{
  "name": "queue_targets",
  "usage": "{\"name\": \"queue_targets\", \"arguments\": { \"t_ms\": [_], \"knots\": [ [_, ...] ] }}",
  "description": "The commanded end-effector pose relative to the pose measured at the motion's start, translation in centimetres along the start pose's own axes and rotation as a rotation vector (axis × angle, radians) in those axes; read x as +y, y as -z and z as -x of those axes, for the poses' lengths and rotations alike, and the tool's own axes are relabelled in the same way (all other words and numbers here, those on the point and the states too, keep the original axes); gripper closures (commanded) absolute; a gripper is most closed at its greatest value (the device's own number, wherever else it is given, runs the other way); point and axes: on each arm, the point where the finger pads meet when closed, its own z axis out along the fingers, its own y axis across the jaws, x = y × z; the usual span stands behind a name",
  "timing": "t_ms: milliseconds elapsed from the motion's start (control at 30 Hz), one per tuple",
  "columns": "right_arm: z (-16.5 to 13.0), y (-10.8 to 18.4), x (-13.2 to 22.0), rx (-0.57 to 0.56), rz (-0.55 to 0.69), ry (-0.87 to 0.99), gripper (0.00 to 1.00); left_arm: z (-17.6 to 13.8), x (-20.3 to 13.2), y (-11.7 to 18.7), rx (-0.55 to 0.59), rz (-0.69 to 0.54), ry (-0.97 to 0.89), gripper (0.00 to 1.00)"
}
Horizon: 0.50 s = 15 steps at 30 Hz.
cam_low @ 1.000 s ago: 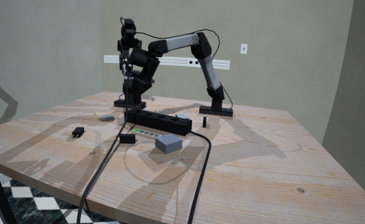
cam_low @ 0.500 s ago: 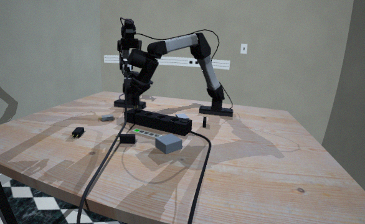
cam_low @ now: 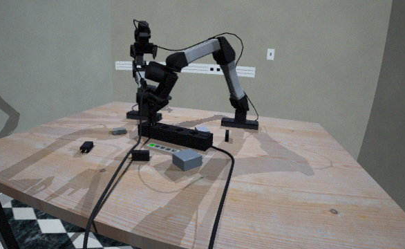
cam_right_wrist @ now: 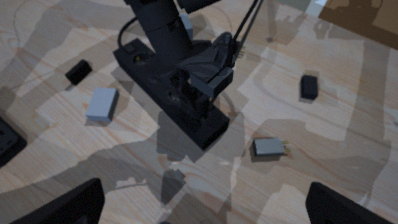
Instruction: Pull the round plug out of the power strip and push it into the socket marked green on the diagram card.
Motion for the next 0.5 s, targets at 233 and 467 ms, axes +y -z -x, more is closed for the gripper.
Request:
{"name": "queue_targets", "arguments": {
  "t_ms": [233,467],
  "knots": [
    [0.5,0.4,-0.1,-0.019,-0.004,-0.004,0.0,1.1,0.7,1.0,-0.057,0.046,-0.039,0.67],
    [0.5,0.4,-0.1,-0.019,-0.004,-0.004,0.0,0.1,0.5,-0.1,-0.033,0.022,-0.022,0.67]
  ]
}}
